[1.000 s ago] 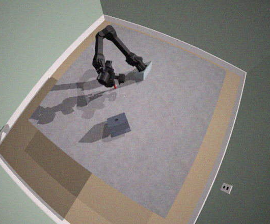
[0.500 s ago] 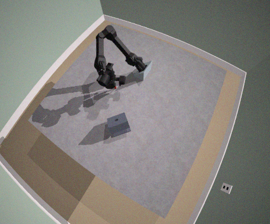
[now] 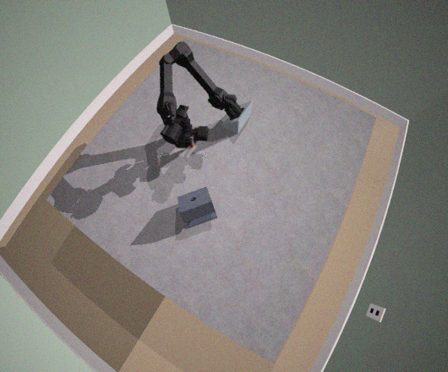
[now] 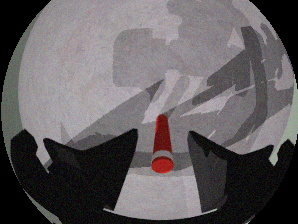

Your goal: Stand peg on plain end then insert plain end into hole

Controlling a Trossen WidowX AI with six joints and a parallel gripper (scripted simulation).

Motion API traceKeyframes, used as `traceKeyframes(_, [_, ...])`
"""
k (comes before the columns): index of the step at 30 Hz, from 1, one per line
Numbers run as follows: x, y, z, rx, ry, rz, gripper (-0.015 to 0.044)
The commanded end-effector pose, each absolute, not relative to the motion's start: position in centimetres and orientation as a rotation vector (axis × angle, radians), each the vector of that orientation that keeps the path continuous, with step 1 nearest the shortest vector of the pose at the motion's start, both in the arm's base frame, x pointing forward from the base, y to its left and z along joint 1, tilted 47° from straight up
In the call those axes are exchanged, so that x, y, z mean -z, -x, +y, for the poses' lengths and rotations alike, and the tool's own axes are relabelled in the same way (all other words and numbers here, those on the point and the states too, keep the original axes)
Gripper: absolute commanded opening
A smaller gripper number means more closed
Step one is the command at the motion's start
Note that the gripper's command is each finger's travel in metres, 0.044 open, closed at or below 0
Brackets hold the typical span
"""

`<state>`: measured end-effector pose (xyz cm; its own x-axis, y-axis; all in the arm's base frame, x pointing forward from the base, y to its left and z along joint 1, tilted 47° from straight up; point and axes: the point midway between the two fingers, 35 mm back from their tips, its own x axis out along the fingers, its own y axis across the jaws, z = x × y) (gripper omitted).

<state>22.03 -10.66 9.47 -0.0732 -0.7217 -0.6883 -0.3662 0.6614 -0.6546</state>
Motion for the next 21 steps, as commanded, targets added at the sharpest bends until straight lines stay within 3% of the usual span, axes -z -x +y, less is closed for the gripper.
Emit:
traceKeyframes(1, [-9.5, -22.0, -10.6, 0.371, 0.892, 1.682, 0.0125])
traceKeyframes(5, [-9.5, -22.0, -10.6, 0.371, 0.892, 1.682, 0.002])
traceKeyframes(8, [-9.5, -22.0, -10.6, 0.371, 0.892, 1.682, 0.0])
traceKeyframes(21, [-11.0, -22.4, -8.9, 0.364, 0.89, 1.683, 0.0])
